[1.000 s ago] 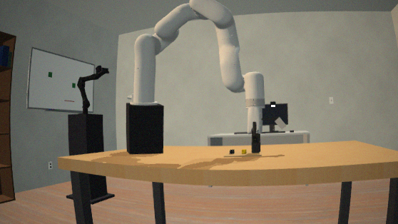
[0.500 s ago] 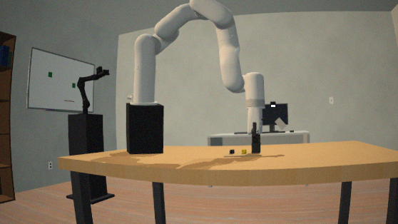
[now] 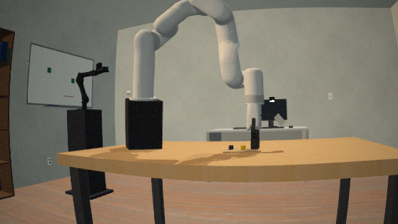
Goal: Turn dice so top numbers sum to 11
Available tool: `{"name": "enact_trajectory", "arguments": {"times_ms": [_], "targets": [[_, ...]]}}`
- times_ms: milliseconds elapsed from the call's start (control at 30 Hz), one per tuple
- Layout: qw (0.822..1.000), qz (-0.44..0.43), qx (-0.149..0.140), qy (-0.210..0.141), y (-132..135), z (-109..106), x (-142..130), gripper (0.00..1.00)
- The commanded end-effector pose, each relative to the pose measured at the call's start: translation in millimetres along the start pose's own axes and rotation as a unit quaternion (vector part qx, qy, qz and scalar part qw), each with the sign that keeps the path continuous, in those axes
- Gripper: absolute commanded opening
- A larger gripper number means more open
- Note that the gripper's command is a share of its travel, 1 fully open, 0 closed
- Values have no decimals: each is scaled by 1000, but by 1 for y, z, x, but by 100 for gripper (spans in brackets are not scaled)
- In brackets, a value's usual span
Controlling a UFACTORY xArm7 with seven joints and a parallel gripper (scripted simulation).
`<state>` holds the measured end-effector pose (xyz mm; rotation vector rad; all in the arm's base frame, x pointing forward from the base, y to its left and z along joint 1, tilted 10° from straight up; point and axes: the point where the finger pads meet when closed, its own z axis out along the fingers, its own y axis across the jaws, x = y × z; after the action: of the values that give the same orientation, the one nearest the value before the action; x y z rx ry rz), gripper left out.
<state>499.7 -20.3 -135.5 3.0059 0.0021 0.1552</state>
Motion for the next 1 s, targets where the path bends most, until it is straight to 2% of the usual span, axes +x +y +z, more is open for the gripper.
{"name": "enact_trajectory", "arguments": {"times_ms": [0,433,467,533,567,700,733,800,833,900,933,967], "targets": [[1000,0,0,2,0,-1,2,11],[1000,0,0,2,0,-1,2,11],[1000,0,0,2,0,-1,2,15],[1000,0,0,2,0,-1,2,15],[1000,0,0,2,0,-1,2,19],[1000,0,0,2,0,-1,2,19],[1000,0,0,2,0,-1,2,23],[1000,0,0,2,0,-1,2,23],[1000,0,0,2,0,-1,2,27],[1000,0,0,2,0,-1,2,27],[1000,0,0,2,0,-1,2,31],[1000,0,0,2,0,-1,2,31]]}}
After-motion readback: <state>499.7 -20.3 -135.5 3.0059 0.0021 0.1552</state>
